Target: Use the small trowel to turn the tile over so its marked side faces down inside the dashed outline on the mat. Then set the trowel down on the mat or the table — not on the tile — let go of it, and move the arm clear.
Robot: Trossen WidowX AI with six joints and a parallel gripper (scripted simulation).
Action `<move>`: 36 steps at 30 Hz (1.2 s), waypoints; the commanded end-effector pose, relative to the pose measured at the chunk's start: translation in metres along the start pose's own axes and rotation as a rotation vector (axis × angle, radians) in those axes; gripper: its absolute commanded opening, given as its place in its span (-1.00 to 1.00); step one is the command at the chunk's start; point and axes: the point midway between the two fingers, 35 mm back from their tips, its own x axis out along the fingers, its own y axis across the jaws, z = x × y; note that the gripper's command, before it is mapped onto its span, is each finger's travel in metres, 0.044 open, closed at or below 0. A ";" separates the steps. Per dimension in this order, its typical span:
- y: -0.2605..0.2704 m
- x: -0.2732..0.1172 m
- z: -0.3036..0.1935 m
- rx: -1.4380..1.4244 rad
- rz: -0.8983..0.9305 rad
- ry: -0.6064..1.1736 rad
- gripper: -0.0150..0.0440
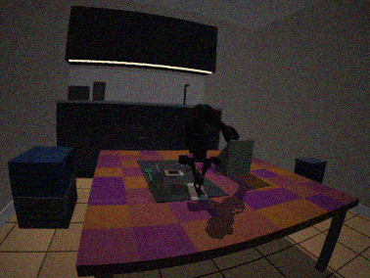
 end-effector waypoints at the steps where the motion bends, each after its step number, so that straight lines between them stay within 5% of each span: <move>1: 0.000 0.003 0.000 -0.003 0.001 -0.005 -0.05; 23: 0.000 0.003 0.000 -0.583 0.000 -0.005 -0.05; 33: 0.000 0.003 0.000 -0.603 0.000 -0.005 -0.05; 36: 0.000 0.003 0.000 -0.603 0.000 -0.005 0.22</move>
